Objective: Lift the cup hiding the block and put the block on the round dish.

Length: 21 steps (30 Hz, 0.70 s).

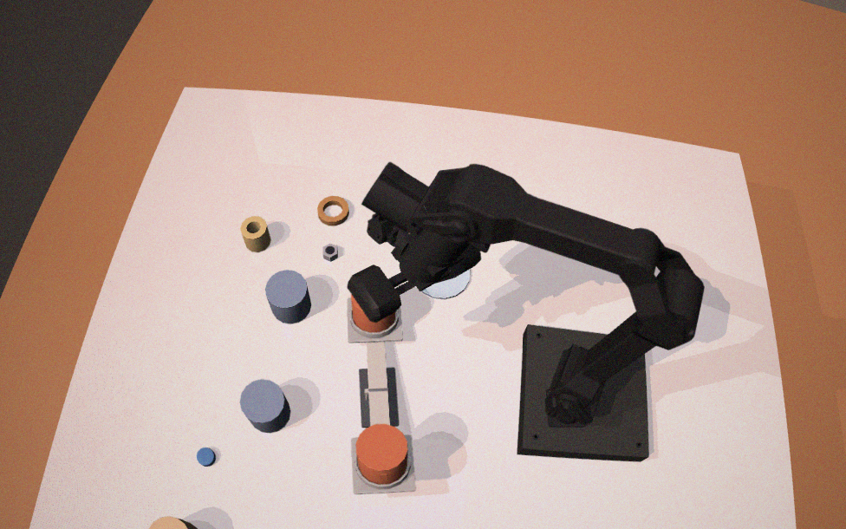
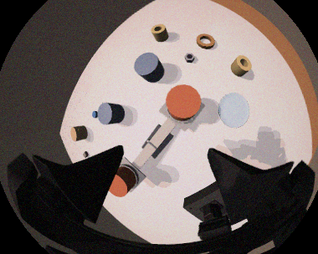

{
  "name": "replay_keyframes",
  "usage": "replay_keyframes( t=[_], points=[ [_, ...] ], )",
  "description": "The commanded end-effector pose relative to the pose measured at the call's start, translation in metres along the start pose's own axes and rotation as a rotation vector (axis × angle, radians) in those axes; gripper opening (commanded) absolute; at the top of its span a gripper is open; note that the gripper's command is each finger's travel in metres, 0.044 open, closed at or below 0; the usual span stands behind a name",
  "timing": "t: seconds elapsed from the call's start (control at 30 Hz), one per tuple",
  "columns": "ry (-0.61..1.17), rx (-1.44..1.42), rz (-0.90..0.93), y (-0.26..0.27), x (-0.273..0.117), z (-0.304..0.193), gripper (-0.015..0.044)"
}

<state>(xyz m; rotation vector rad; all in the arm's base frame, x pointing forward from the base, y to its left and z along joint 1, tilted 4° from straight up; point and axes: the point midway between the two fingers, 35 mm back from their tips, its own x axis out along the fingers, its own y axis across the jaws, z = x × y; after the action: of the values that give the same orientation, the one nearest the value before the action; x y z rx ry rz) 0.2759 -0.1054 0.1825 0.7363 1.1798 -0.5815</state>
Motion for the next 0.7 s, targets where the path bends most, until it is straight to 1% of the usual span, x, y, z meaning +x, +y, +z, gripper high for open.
replay_keyframes(
  t=[0.0,0.5,0.67],
  points=[
    [0.041,0.138,-0.067,-0.002,0.017,0.014,0.0440],
    [0.108,0.563,-0.294,-0.014,0.079,0.052,0.0440],
    [0.109,0.580,-0.305,-0.015,0.082,0.053,0.0440]
  ],
)
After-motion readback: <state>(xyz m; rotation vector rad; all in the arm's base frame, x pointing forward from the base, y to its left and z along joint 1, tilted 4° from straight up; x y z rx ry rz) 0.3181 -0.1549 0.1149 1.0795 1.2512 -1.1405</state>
